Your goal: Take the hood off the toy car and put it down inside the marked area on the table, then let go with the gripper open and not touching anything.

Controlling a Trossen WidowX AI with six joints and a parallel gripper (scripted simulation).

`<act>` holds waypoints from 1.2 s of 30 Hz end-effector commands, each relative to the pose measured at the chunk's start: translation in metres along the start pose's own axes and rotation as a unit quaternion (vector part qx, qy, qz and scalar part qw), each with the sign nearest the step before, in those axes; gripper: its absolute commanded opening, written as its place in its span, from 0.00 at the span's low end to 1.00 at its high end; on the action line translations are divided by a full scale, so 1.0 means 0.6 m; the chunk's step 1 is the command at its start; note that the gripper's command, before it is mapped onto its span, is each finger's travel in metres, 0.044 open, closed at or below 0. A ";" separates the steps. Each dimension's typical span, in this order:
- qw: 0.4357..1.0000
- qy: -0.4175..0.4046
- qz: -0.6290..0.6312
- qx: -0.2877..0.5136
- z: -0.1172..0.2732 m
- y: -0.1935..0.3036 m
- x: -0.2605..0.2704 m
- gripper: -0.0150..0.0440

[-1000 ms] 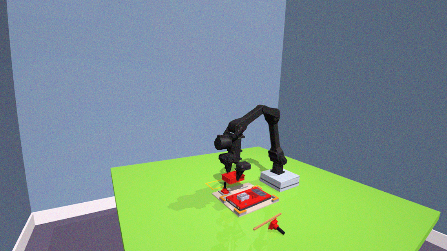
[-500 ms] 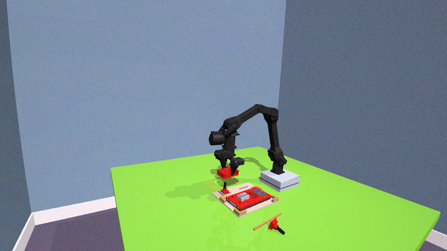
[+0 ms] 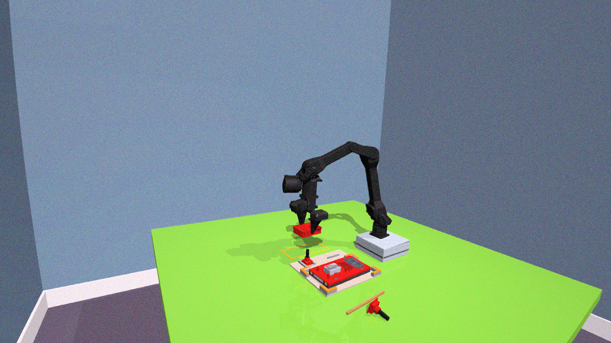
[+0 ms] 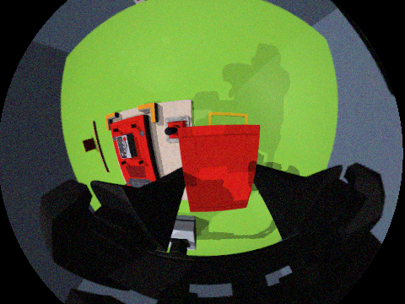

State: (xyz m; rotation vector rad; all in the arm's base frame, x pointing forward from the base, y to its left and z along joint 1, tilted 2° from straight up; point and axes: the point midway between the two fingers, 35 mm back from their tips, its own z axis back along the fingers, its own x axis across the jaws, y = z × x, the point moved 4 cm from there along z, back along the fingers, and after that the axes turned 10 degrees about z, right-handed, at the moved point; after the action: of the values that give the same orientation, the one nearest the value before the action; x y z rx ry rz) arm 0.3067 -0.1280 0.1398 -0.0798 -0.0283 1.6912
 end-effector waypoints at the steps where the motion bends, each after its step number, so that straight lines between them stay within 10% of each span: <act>1: 1.000 -0.002 0.000 0.001 -0.001 0.016 -0.018 0.25; 36: 1.000 -0.002 0.002 0.002 -0.023 0.044 -0.056 0.25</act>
State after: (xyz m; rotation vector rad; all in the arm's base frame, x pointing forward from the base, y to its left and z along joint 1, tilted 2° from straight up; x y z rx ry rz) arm 0.2862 -0.1658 0.1298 -0.0833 -0.0247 1.6907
